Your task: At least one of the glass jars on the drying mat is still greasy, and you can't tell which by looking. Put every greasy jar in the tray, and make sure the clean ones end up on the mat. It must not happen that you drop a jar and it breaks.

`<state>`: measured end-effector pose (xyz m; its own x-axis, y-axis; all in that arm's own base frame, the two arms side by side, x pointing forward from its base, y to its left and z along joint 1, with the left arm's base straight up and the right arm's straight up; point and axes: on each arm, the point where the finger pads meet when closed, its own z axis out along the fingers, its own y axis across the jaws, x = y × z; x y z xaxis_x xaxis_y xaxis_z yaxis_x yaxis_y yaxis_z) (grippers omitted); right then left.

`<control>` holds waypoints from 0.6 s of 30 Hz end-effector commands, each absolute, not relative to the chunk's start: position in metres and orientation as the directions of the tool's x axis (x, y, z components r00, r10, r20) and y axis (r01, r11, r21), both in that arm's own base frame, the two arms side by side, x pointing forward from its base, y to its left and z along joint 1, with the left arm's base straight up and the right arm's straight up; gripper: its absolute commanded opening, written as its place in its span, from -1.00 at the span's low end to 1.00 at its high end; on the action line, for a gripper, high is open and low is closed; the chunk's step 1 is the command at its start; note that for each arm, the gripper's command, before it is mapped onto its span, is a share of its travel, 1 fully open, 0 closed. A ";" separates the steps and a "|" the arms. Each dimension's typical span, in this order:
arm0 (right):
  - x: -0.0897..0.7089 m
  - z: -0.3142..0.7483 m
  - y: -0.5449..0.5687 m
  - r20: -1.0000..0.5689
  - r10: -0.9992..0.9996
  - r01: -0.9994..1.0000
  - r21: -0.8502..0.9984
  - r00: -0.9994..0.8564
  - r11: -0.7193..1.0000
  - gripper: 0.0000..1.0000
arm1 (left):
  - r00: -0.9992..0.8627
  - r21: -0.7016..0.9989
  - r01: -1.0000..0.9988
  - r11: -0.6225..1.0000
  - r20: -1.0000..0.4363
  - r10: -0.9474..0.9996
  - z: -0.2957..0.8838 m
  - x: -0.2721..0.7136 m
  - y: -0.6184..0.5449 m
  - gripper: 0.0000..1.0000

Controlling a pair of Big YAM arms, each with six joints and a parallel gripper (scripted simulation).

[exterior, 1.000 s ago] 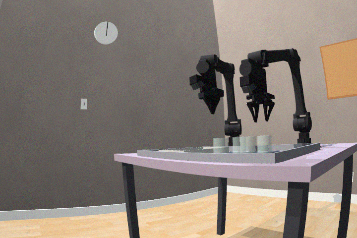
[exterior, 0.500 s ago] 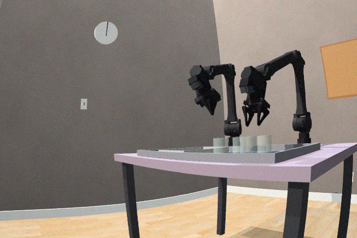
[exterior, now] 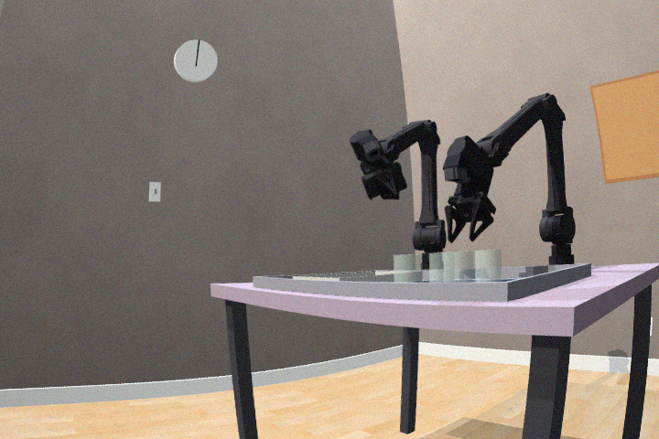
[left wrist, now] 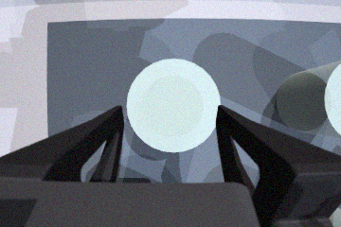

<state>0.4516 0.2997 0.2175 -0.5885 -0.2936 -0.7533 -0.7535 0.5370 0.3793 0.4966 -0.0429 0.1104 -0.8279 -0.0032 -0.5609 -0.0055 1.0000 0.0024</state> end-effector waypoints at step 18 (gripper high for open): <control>0.392 0.248 0.271 -0.985 -0.168 -0.974 0.010 -0.049 0.228 -1.00 | -0.793 -0.004 -0.006 1.000 -0.609 -0.007 0.131 0.511 -0.046 0.21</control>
<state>0.3938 0.2756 0.2440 -0.0910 -0.2041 -0.9747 -0.9713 0.2344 0.0416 0.4994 -0.0437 0.1140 -0.8168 -0.0031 -0.5770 -0.0049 1.0000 0.0016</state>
